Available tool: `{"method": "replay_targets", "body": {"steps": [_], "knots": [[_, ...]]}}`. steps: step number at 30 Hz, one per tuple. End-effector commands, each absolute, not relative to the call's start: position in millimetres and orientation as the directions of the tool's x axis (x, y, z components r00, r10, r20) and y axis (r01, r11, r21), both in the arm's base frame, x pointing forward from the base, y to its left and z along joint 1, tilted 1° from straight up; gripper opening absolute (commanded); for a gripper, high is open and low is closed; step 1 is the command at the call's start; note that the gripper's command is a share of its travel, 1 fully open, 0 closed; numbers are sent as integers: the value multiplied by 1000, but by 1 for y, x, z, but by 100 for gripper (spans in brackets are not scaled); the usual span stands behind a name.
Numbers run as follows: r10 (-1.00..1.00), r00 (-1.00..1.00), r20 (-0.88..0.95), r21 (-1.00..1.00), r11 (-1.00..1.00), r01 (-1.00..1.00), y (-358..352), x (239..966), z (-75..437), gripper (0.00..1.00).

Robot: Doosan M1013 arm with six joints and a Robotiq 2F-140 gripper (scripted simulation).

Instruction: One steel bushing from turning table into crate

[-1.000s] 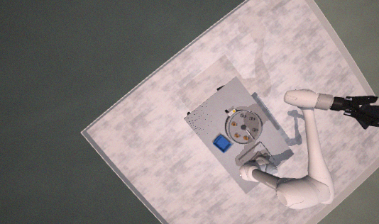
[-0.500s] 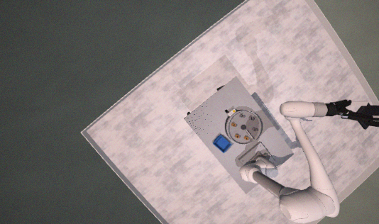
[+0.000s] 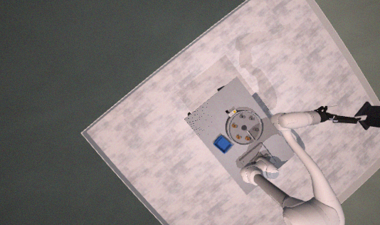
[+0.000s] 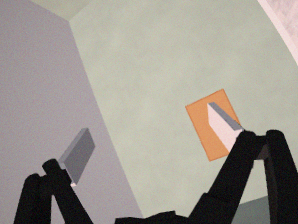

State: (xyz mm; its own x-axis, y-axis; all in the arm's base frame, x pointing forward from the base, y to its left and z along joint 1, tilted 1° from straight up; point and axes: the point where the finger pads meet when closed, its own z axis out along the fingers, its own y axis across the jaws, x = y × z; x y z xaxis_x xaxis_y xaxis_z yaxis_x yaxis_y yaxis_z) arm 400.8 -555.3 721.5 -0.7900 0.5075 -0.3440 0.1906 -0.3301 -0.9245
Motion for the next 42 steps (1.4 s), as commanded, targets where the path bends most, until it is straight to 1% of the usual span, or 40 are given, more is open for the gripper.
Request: {"method": "replay_targets", "body": {"steps": [1, 9, 11, 12, 26, 28, 29, 42], "knots": [[520, -792, -318, -947, -217, 238, -550, 391, 678, 100], [541, -792, -284, -950, -45, 310, -532, 380, 609, 100], [541, -792, -284, -950, -45, 310, -532, 380, 609, 100], [548, -791, -272, -942, 15, 335, -523, 376, 584, 100], [580, -782, -227, -854, 268, 447, -467, 362, 475, 100], [580, -782, -227, -854, 268, 447, -467, 362, 475, 100], [588, -779, -219, -825, 315, 469, -452, 360, 453, 100], [624, -759, -183, -666, 489, 563, -378, 351, 366, 100]]}}
